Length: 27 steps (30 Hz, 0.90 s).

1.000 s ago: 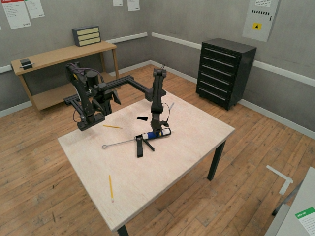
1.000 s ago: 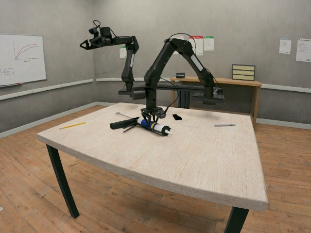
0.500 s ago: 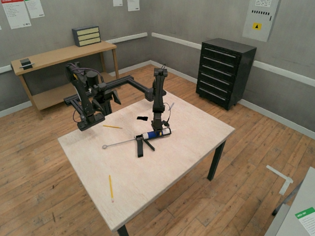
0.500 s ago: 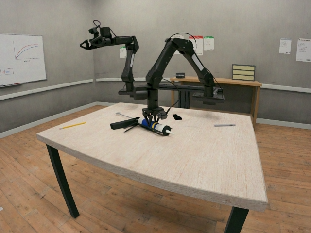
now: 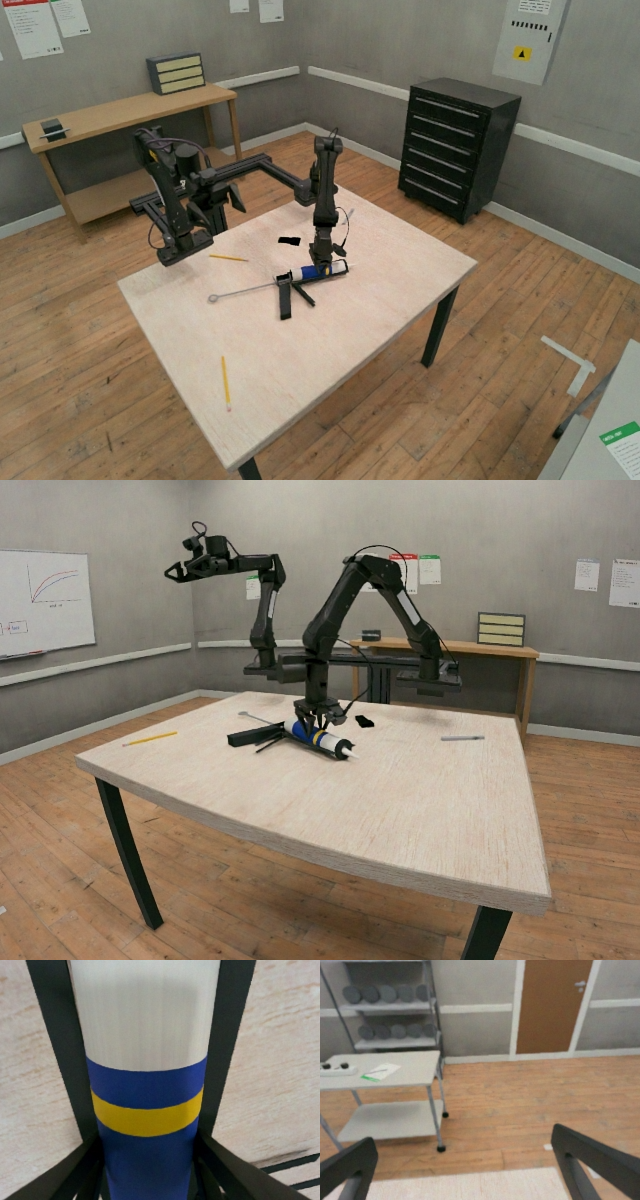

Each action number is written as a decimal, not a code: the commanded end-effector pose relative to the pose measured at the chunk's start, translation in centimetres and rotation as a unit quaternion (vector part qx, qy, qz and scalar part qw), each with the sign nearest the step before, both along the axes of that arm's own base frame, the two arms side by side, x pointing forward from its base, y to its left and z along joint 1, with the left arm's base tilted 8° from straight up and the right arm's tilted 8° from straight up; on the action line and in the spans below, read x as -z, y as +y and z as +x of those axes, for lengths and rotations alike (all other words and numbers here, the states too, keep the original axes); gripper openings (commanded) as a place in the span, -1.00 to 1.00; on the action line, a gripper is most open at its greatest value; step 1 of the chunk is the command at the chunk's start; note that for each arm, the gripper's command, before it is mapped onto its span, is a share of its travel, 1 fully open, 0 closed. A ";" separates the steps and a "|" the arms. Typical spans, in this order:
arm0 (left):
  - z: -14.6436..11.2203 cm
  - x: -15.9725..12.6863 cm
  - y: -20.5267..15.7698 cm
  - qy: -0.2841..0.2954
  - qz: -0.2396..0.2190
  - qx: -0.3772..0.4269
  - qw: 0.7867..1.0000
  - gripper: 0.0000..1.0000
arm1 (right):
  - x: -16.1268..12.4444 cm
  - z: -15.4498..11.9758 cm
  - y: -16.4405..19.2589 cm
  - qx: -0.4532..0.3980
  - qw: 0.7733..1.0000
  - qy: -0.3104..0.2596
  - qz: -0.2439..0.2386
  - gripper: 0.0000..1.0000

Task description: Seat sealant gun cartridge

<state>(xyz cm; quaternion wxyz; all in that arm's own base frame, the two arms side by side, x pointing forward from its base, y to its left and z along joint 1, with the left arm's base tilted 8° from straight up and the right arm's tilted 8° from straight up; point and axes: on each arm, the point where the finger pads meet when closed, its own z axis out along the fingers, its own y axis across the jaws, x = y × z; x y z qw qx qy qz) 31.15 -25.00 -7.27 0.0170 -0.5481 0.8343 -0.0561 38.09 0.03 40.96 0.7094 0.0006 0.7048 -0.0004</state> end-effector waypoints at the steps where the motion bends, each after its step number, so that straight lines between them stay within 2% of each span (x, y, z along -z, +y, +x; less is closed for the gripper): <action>1: 0.0 -1.9 -0.3 -0.001 -0.024 0.006 1.000 -1.00 | -3.2 -1.0 0.2 -0.002 0.999 -0.042 0.001 1.00; 4: 0.0 -1.9 -0.3 0.000 -0.026 0.006 1.000 -1.00 | -3.2 -1.0 0.2 -0.002 0.999 -0.042 0.001 1.00; 9: 1.6 -3.5 -1.6 -0.020 -0.055 0.009 0.998 -1.00 | -3.2 -1.0 0.2 -0.002 0.999 -0.042 0.001 1.00; 14: 0.2 -2.7 -0.6 0.000 -0.053 0.010 0.999 -1.00 | -3.2 -1.0 0.2 -0.002 0.999 -0.042 0.001 1.00; 18: 0.9 -3.9 -1.8 -0.010 -0.069 0.018 0.997 -1.00 | -3.2 -1.0 0.2 -0.002 0.999 -0.042 0.001 1.00; 27: 0.5 -3.9 -2.3 -0.009 -0.072 0.026 0.997 -1.00 | -3.2 -1.0 0.2 -0.002 0.999 -0.042 0.001 1.00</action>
